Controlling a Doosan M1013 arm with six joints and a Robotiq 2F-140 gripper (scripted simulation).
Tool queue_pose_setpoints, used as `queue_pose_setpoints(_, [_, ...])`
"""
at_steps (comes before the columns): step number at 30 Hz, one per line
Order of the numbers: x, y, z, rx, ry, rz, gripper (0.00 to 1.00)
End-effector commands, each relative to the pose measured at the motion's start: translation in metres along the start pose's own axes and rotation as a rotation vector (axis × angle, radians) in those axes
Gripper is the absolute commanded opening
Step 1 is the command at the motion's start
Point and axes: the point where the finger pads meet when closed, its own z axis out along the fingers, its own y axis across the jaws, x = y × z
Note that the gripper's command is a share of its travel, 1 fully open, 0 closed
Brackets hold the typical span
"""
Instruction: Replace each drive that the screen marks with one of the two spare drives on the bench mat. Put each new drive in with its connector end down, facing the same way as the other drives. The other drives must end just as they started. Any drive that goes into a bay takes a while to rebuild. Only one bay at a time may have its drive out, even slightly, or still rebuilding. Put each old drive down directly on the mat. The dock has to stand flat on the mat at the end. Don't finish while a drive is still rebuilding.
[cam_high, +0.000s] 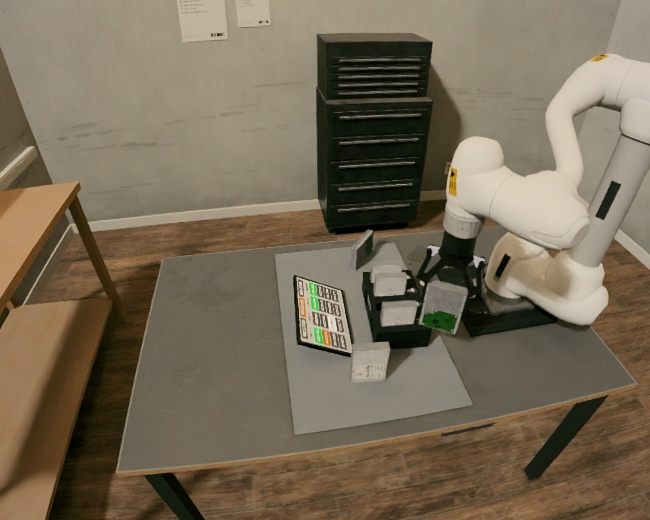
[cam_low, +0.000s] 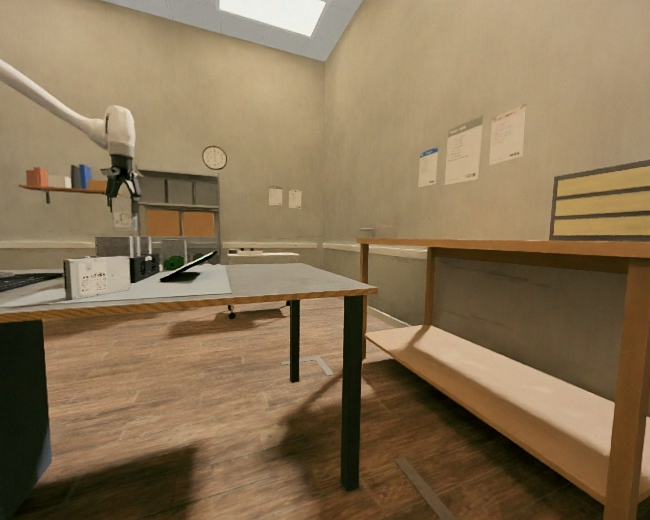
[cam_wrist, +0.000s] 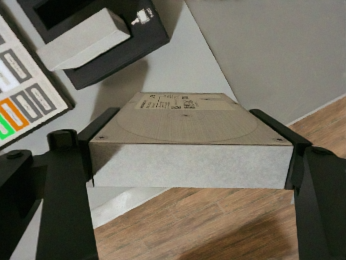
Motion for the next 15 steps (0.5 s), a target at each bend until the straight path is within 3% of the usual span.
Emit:
queue_pose_setpoints(1, [0.0005,-0.0016,-0.0005,0.0,-0.001,-0.031,0.1])
queue_pose_setpoints(15, [0.0039,-0.0084,-0.0005,0.0,-0.001,-0.168,0.1])
